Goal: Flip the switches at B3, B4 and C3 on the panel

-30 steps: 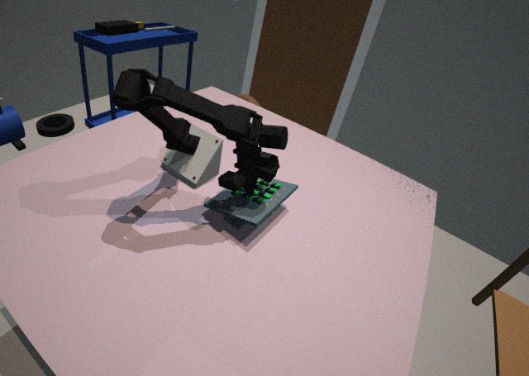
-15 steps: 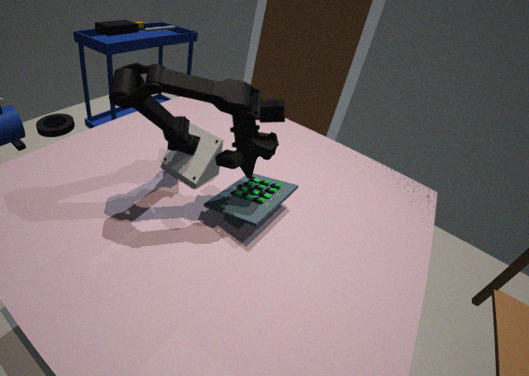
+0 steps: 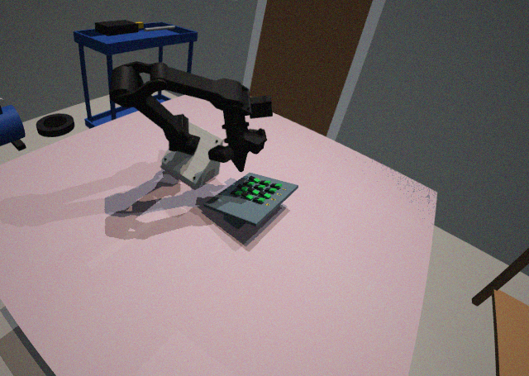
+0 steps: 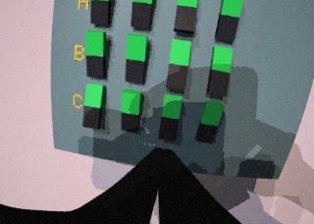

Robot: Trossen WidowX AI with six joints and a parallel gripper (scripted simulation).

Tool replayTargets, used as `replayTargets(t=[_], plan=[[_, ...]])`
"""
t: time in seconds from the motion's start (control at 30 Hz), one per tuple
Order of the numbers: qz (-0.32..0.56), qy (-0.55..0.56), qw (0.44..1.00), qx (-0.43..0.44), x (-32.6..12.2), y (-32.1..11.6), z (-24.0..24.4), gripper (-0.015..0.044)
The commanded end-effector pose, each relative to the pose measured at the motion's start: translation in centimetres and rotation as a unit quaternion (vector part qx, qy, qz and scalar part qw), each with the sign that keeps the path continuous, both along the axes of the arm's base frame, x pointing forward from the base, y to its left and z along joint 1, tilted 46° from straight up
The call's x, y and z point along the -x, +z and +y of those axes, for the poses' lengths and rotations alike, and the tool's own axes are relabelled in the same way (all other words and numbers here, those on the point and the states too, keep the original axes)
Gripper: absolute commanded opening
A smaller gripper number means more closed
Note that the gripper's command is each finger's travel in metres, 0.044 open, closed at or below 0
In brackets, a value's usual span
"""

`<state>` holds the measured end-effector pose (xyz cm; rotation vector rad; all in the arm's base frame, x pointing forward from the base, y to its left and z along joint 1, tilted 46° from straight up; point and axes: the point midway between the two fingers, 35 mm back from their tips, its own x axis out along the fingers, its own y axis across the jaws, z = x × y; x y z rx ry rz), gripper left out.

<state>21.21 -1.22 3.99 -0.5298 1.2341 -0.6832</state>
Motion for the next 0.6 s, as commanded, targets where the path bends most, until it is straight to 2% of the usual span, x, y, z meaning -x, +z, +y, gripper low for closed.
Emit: replayTargets(t=[0.0,0.57], plan=[[0.002,0.002,1.000,0.009,0.4,-1.4,-1.8,0.0000],[0.002,0.002,1.000,0.009,0.1,-2.4,-3.0,0.0000]])
